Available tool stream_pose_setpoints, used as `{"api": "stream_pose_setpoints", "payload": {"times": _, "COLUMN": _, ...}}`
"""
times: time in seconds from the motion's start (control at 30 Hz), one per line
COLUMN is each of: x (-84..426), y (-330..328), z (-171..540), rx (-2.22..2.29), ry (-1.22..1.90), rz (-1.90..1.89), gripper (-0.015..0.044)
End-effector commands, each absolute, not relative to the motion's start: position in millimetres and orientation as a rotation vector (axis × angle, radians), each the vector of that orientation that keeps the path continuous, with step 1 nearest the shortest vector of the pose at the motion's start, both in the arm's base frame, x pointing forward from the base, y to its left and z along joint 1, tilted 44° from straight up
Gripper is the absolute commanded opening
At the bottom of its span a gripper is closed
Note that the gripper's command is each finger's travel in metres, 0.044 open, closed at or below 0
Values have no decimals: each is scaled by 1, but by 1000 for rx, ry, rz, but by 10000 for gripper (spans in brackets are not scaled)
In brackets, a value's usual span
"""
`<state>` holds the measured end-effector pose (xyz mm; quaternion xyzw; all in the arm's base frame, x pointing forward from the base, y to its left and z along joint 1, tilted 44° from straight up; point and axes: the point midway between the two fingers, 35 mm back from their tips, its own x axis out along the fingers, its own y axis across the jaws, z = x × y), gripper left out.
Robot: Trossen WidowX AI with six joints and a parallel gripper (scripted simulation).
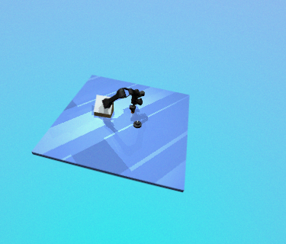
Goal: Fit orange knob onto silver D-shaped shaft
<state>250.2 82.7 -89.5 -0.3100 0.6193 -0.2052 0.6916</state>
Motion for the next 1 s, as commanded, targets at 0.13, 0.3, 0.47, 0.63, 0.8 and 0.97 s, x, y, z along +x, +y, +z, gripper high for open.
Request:
{"api": "stream_pose_setpoints", "payload": {"times": 0.13, "x": 249, "y": 72, "z": -99, "rx": -708, "ry": 1389, "rz": -459, "gripper": 440}}
{"api": "stream_pose_setpoints", "payload": {"times": 0.3, "x": 250, "y": 66, "z": -104, "rx": -709, "ry": 1388, "rz": -460, "gripper": 440}}
{"api": "stream_pose_setpoints", "payload": {"times": 0.47, "x": 251, "y": 60, "z": -109, "rx": -710, "ry": 1388, "rz": -461, "gripper": 440}}
{"api": "stream_pose_setpoints", "payload": {"times": 0.63, "x": 251, "y": 57, "z": -112, "rx": -710, "ry": 1388, "rz": -462, "gripper": 414}}
{"api": "stream_pose_setpoints", "payload": {"times": 0.8, "x": 251, "y": 57, "z": -112, "rx": -710, "ry": 1388, "rz": -462, "gripper": 282}}
{"api": "stream_pose_setpoints", "payload": {"times": 0.97, "x": 251, "y": 57, "z": -112, "rx": -710, "ry": 1388, "rz": -462, "gripper": 190}}
